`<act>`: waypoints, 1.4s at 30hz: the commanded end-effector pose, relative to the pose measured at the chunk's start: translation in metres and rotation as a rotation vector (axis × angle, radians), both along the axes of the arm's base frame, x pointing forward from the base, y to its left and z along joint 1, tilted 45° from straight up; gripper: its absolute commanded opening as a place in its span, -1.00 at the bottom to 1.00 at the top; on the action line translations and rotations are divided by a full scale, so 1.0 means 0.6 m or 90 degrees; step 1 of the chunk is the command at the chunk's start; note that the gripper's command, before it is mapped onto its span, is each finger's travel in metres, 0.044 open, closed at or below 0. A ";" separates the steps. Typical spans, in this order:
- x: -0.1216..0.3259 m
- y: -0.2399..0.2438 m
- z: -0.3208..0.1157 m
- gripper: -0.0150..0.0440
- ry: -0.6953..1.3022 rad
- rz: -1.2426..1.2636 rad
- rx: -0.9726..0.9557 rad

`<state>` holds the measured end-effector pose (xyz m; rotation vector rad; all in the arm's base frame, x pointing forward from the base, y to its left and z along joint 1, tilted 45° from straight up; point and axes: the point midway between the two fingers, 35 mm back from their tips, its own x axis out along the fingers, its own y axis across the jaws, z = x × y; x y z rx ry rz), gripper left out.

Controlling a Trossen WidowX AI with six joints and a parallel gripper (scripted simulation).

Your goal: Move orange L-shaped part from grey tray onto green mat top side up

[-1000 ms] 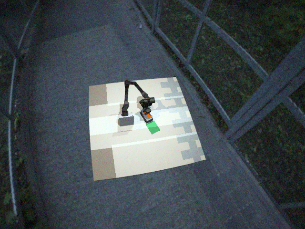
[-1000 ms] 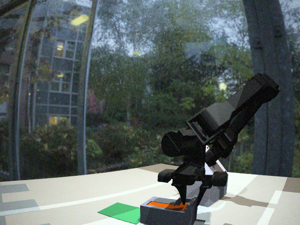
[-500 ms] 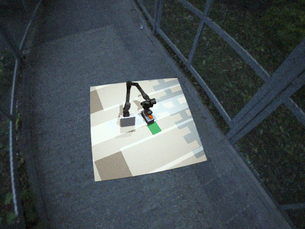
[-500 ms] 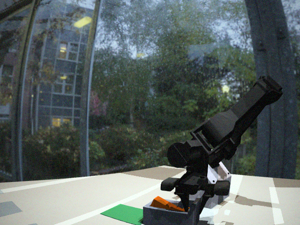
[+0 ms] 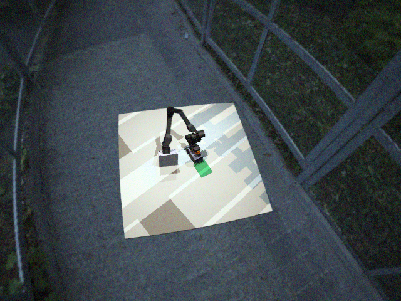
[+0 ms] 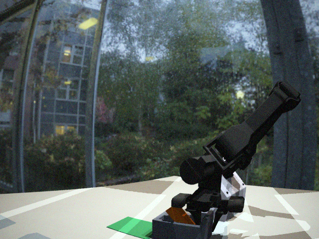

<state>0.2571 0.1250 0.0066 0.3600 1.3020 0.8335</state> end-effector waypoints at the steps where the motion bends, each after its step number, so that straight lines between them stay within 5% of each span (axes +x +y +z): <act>1: -0.004 0.000 -0.005 0.12 0.011 -0.003 -0.002; 27: -0.010 -0.006 0.026 0.12 0.010 -0.003 -0.002; 36: -0.007 -0.129 0.120 0.12 0.011 -0.003 -0.006; 42: -0.008 -0.132 0.123 0.12 0.011 -0.003 -0.005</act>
